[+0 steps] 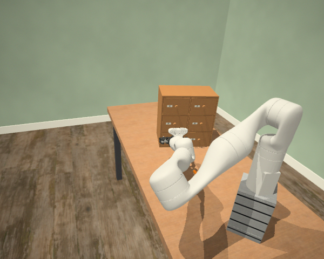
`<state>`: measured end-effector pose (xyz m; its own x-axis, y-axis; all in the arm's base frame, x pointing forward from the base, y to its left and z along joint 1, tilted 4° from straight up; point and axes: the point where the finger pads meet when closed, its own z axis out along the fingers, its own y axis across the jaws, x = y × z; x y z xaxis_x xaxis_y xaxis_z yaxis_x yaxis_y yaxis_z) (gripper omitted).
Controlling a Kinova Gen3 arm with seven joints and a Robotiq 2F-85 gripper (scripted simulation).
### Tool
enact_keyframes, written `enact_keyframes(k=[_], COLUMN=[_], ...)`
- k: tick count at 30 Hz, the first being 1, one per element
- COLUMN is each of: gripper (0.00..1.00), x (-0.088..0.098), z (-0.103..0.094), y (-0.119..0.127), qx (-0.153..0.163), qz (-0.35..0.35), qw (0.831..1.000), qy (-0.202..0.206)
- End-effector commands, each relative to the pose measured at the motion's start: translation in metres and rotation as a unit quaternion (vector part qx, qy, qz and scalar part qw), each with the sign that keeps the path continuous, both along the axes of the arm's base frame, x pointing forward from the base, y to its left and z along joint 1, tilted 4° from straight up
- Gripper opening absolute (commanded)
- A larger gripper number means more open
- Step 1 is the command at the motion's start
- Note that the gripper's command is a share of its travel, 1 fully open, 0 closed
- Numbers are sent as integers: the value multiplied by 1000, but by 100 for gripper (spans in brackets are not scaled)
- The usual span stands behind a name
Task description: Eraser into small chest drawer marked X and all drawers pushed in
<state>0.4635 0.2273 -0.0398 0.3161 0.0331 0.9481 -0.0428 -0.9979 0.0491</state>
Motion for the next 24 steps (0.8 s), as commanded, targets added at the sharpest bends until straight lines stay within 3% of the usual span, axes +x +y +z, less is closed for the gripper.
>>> enact_keyframes(k=[1,12,24], gripper=[100,100,100], x=[-1,-4,-11], z=[3,6,15], y=[0,0,1], qx=[5,6,8], qz=[-3,-4,-7], qw=[1000,1000,997], qy=[5,29,82])
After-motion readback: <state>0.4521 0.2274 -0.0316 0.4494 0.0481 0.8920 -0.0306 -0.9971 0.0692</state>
